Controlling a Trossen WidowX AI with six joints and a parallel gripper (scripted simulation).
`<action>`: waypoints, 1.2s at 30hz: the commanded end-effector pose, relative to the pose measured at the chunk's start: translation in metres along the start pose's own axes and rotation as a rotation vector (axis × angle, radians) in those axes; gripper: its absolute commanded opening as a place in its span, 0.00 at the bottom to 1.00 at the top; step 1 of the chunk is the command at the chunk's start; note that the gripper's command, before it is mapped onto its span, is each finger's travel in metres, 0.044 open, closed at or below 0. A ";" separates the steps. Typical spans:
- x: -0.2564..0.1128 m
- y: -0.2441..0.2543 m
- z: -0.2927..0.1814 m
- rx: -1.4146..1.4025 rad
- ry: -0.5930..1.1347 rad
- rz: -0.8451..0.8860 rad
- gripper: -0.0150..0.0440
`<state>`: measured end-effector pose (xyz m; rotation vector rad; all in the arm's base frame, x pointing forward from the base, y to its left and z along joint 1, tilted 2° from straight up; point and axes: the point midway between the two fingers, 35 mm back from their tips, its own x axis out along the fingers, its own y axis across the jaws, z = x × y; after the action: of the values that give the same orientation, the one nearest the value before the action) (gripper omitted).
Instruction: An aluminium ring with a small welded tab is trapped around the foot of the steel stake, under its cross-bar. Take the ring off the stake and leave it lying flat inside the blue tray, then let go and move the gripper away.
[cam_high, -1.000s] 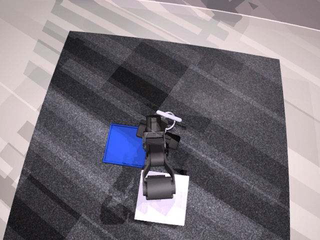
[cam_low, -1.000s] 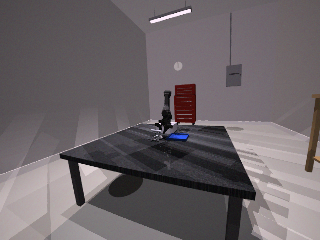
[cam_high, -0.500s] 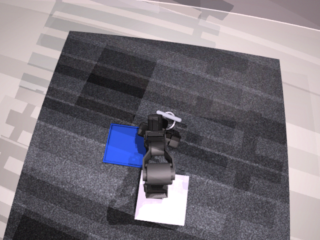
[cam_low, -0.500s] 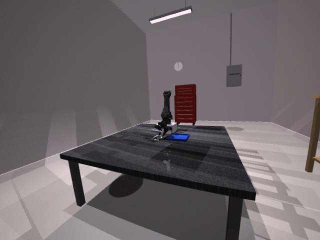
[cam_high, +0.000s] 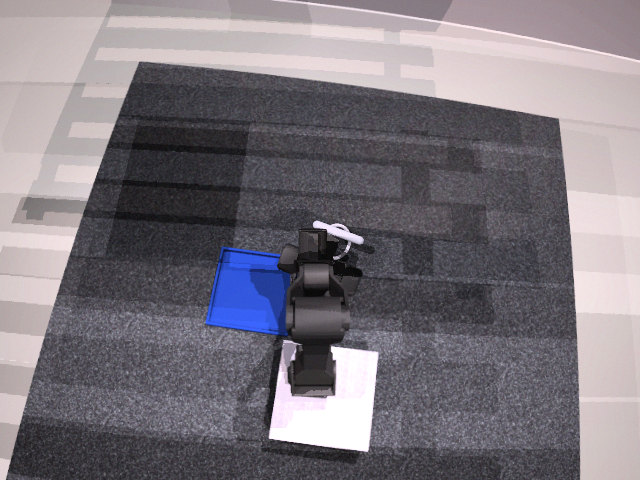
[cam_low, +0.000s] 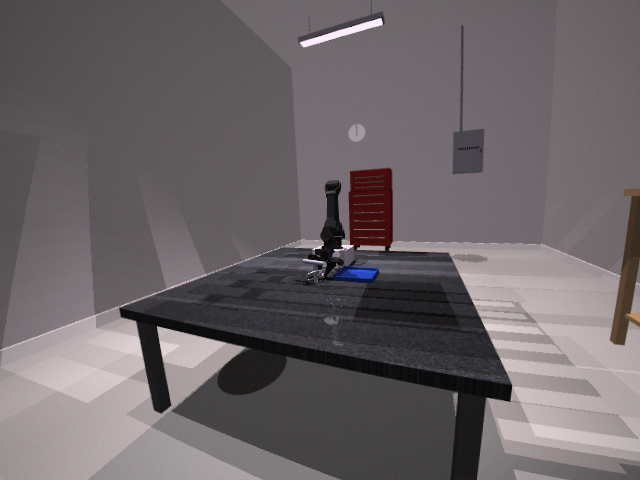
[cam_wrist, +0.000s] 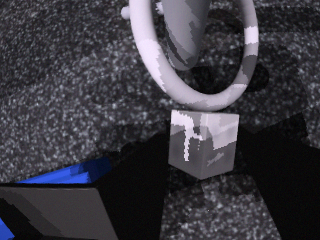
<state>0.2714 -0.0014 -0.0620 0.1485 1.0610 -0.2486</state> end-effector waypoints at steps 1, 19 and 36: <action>-0.001 0.000 0.000 0.000 -0.001 0.000 0.57; -0.001 0.000 0.000 0.000 -0.001 0.000 0.37; -0.009 0.000 0.007 -0.002 -0.001 0.002 0.25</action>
<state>0.2697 -0.0016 -0.0571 0.1471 1.0705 -0.2499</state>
